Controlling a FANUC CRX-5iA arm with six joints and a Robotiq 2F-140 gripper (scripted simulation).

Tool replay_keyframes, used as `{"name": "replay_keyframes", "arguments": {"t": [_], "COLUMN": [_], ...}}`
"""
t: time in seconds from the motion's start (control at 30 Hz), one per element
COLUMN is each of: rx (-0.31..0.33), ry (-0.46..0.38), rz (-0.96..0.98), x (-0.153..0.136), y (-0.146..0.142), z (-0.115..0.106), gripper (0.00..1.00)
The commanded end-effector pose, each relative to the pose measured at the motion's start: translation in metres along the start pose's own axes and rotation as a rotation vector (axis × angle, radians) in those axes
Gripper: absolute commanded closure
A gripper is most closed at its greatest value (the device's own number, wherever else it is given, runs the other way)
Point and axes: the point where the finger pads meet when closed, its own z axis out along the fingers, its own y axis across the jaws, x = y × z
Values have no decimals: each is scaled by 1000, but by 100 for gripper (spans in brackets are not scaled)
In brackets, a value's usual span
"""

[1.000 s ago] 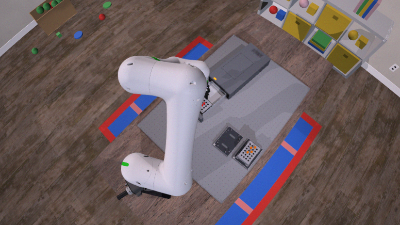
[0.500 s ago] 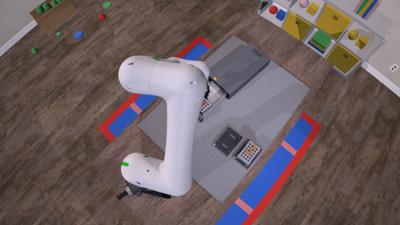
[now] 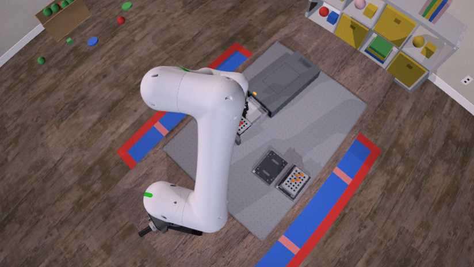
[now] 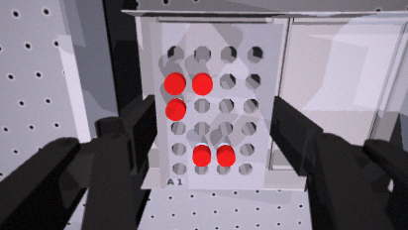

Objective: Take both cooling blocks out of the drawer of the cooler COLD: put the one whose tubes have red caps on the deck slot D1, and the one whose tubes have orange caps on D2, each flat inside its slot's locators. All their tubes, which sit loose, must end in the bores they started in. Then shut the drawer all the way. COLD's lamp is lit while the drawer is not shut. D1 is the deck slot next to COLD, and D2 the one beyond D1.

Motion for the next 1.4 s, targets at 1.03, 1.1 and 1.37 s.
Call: {"name": "replay_keyframes", "arguments": {"t": [1.03, 1.1, 1.37], "rx": [-1, -1, -1], "ry": [1, 1, 1], "rz": [0, 0, 0], "x": [0, 0, 0], "y": [1, 1, 1], "z": [-1, -1, -1], "gripper": [90, 90, 90]}}
